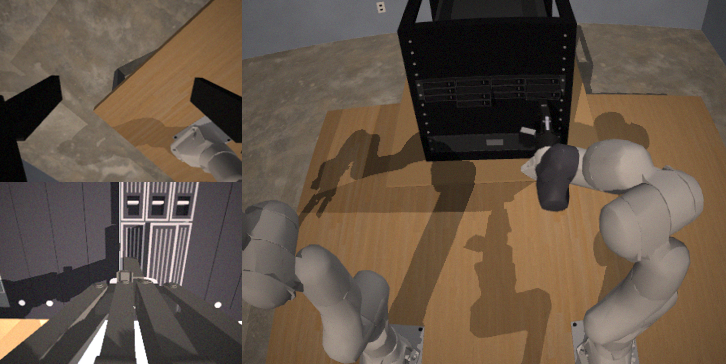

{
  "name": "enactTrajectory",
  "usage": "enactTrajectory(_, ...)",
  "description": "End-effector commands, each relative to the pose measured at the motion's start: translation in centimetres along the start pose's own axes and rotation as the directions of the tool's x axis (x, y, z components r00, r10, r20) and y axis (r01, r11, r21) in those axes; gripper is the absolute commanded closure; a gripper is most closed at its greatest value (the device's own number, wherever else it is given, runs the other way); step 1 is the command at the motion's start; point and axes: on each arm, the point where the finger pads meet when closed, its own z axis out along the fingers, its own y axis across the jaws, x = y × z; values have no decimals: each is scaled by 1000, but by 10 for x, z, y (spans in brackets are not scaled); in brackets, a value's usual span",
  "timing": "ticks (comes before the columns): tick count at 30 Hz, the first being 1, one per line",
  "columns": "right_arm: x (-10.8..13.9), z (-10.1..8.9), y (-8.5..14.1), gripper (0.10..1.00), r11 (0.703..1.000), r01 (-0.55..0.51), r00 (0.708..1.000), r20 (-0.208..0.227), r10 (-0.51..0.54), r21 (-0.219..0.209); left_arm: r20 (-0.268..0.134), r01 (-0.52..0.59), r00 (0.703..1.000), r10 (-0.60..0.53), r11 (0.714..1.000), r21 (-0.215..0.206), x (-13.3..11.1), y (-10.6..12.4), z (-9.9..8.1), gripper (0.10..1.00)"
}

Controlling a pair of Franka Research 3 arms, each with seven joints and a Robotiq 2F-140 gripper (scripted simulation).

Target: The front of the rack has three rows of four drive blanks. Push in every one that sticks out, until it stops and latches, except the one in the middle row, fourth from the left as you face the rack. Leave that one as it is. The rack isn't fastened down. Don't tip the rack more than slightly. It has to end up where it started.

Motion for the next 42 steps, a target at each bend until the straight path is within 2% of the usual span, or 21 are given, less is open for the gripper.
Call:
enactTrajectory(1,0,1,-1,999,1000,-2,1000,-2,2,1,-2,-2,1000,2,1000,3,-1,-1,-1,98)
enactTrajectory(42,0,10,-1,999,1000,-2,1000,-2,2,1,-2,-2,1000,2,1000,3,-1,-1,-1,98)
